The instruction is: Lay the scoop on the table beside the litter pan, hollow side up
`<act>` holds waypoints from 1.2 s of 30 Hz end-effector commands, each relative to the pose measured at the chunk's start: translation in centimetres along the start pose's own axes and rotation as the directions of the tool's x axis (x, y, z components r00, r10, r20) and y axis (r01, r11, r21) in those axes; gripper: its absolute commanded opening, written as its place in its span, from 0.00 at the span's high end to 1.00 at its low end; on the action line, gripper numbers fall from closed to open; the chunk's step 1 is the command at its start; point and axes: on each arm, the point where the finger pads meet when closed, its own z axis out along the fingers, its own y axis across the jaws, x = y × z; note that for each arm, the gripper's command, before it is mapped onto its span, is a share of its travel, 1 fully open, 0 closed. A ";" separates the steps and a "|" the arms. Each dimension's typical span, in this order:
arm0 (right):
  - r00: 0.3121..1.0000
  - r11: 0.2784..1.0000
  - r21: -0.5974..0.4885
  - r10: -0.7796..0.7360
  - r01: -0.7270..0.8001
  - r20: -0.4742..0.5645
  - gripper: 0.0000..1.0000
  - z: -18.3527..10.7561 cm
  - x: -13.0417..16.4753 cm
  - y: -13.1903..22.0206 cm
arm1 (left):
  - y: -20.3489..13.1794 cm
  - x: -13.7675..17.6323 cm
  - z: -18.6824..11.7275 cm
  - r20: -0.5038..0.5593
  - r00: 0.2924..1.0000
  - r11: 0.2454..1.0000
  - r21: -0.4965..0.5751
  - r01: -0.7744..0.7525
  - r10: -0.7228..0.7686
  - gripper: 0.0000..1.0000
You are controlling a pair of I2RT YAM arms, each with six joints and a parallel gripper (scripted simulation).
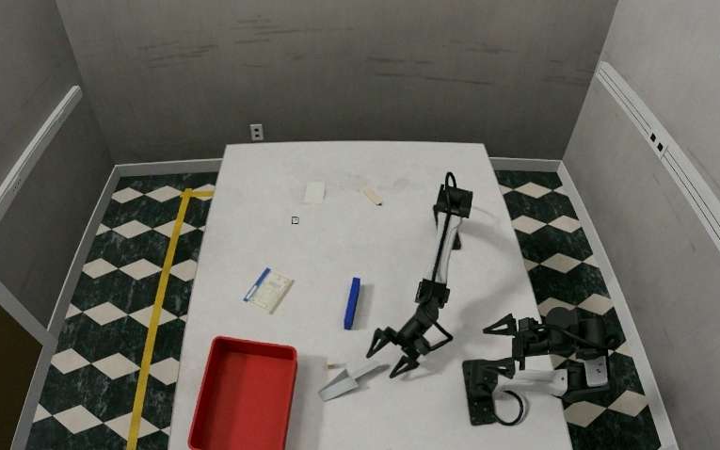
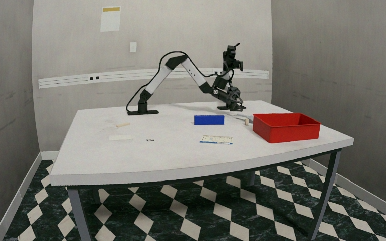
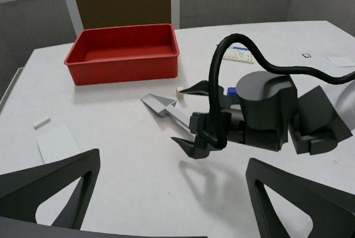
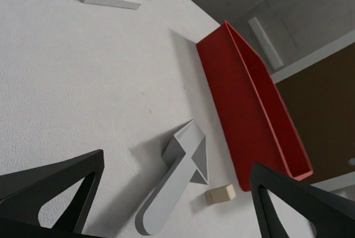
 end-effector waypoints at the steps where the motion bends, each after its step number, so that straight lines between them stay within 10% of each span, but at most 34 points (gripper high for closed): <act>1: 0.968 0.954 -0.164 0.247 -0.252 -0.050 0.00 -0.8 0.5 -0.4 | -0.1 0.7 -0.2 -0.025 1.000 1.000 0.003 -0.005 0.005 0.00; 16: 0.731 0.690 -0.240 0.638 -0.682 -0.243 0.00 -3.7 3.7 -4.4 | -0.1 0.7 -0.2 -0.025 1.000 1.000 0.003 -0.005 0.005 0.00; 36: 0.724 0.690 -0.221 0.647 -0.689 -0.239 0.00 -3.4 4.4 -5.3 | -0.1 0.7 -0.2 -0.025 1.000 1.000 0.003 -0.005 0.005 0.00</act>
